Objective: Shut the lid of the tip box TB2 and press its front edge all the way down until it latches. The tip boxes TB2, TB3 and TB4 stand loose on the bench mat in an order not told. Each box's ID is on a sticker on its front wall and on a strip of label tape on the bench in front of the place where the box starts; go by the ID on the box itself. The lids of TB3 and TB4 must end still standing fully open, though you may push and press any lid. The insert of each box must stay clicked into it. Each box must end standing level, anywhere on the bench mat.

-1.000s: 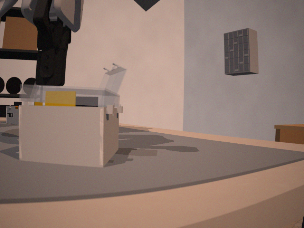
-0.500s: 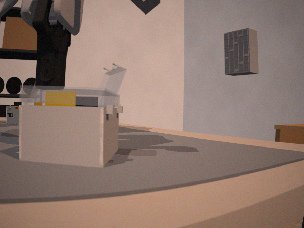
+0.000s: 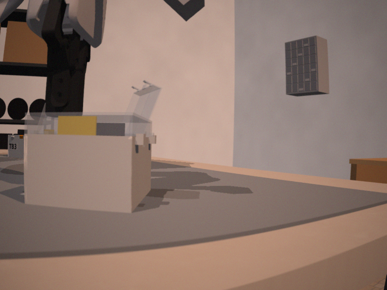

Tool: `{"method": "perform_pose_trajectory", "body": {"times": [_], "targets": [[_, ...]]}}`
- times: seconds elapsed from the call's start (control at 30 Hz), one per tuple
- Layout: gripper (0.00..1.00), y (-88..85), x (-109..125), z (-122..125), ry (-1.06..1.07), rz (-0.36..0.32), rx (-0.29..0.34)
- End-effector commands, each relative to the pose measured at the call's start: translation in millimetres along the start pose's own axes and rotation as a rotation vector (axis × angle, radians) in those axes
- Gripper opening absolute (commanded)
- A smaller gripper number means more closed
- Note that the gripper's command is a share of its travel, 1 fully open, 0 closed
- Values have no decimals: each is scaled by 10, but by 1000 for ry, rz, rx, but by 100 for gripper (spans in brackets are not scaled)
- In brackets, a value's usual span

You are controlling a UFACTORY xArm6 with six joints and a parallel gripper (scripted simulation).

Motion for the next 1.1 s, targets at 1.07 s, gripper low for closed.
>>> {"method": "perform_pose_trajectory", "body": {"times": [1.07], "targets": [[0, -97, -4, 2, 0, 1, 1]]}}
Point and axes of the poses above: the point where the finger pads meet when closed, its own y axis out along the fingers, its own z axis across the jaws, x = y × z, the point moved 6 cm from there along -y, back along the fingers, and after that the axes turned 14 degrees about -y, right-handed, at the moved point
